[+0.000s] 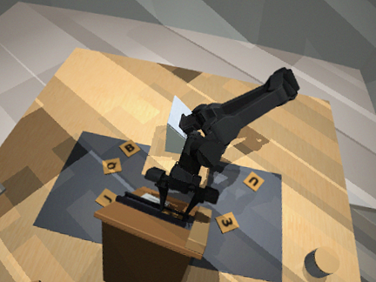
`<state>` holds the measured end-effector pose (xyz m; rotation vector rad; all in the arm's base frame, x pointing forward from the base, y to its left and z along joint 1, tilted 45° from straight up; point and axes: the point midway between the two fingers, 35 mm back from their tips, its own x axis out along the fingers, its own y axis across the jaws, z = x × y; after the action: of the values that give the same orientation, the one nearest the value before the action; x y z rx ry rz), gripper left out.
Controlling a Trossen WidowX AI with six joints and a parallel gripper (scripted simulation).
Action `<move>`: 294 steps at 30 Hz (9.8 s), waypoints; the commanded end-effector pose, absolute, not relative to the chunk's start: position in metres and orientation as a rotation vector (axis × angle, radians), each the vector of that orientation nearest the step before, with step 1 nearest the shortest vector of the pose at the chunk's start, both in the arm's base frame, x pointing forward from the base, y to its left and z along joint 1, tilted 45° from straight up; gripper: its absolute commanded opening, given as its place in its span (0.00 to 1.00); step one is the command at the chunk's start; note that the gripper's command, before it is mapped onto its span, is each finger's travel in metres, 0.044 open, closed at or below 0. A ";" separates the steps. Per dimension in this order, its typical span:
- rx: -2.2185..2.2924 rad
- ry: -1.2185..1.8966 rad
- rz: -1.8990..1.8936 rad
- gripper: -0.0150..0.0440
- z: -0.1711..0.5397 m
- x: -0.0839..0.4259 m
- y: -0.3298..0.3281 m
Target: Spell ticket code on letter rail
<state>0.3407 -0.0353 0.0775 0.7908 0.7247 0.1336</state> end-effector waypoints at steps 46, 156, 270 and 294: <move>0.791 0.722 0.129 0.75 0.092 0.322 -0.043; 0.739 1.375 0.416 0.25 0.076 0.335 -0.078; 0.739 1.373 0.417 0.25 0.076 0.353 -0.061; 0.739 1.375 0.416 0.25 0.090 0.334 -0.071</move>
<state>0.3357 -0.0697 0.0880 0.7458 1.3768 0.4168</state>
